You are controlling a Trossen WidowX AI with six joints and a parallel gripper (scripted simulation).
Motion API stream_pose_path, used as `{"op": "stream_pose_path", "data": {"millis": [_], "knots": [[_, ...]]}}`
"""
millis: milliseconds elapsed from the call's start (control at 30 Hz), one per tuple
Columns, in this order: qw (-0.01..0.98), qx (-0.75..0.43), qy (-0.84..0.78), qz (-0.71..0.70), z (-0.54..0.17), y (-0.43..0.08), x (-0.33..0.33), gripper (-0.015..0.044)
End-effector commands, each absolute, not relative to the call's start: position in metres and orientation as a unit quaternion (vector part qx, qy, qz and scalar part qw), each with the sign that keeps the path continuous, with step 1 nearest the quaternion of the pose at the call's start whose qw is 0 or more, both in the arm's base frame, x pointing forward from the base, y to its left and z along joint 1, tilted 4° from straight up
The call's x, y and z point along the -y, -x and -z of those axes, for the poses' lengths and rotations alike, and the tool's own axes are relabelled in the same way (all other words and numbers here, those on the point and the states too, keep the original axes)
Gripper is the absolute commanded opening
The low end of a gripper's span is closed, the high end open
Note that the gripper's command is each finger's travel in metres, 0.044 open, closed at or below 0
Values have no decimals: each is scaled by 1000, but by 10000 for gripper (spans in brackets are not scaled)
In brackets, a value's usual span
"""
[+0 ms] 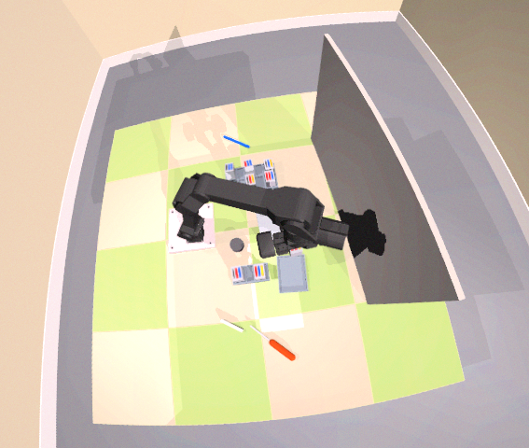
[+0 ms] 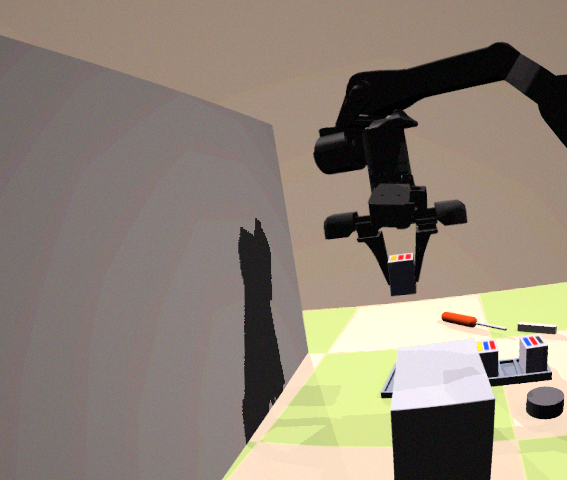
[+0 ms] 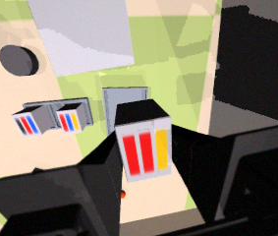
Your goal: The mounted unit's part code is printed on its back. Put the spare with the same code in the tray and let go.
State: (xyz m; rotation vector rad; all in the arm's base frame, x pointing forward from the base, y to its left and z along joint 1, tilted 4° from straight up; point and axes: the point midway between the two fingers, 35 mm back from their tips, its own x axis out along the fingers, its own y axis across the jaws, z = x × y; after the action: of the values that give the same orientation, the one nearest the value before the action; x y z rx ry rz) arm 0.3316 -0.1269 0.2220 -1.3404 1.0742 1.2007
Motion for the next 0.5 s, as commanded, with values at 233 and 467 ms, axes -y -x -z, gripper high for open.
{"op": "stream_pose_path", "data": {"millis": [233,467], "knots": [[494,-440,561,-498,-219,-324,179,0],[494,-440,561,-498,-217,-326,179,0]]}}
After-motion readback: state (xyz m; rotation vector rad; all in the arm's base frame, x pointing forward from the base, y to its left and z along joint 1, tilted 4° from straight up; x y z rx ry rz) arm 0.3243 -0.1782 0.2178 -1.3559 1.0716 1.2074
